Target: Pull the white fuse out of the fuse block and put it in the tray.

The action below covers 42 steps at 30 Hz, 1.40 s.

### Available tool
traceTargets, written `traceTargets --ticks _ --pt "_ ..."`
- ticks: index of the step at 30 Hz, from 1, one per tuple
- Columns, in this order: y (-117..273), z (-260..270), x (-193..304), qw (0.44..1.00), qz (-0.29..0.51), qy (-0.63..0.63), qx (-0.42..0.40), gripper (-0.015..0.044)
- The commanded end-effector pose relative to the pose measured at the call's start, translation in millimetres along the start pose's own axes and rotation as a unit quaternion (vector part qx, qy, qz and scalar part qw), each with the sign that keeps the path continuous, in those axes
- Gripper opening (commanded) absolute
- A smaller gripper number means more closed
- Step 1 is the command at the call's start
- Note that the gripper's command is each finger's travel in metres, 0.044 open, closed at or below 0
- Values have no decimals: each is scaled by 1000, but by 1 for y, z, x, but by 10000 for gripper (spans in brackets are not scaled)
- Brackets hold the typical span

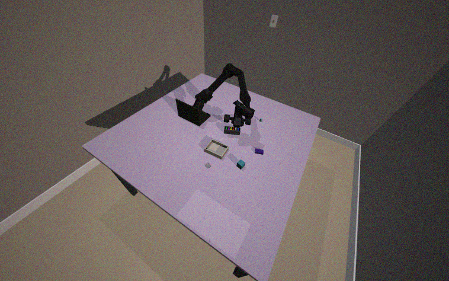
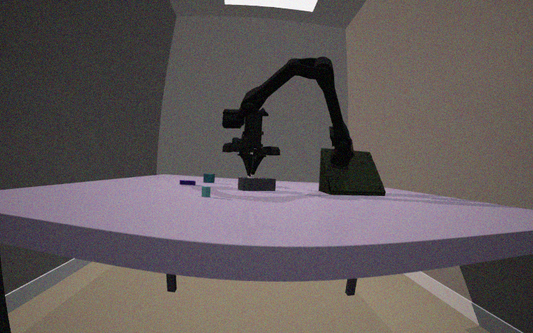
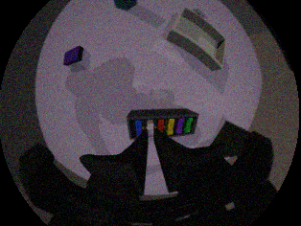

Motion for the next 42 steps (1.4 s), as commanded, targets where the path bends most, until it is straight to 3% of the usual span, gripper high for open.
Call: traceTargets --ticks 1,42 --pt "3 0 -1 1000 -2 1 -1 0" --pt "24 -1 0 1000 -1 0 -1 0"
Point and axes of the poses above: the point midway between the two fingers, 35 mm back from their tips, its own y axis back along the fingers, its own z axis across the jaws, x = y × z, the point moved 7 cm from there along y, back along the fingers, and after that the axes turned 12 degrees about y, right-handed, at the moved point
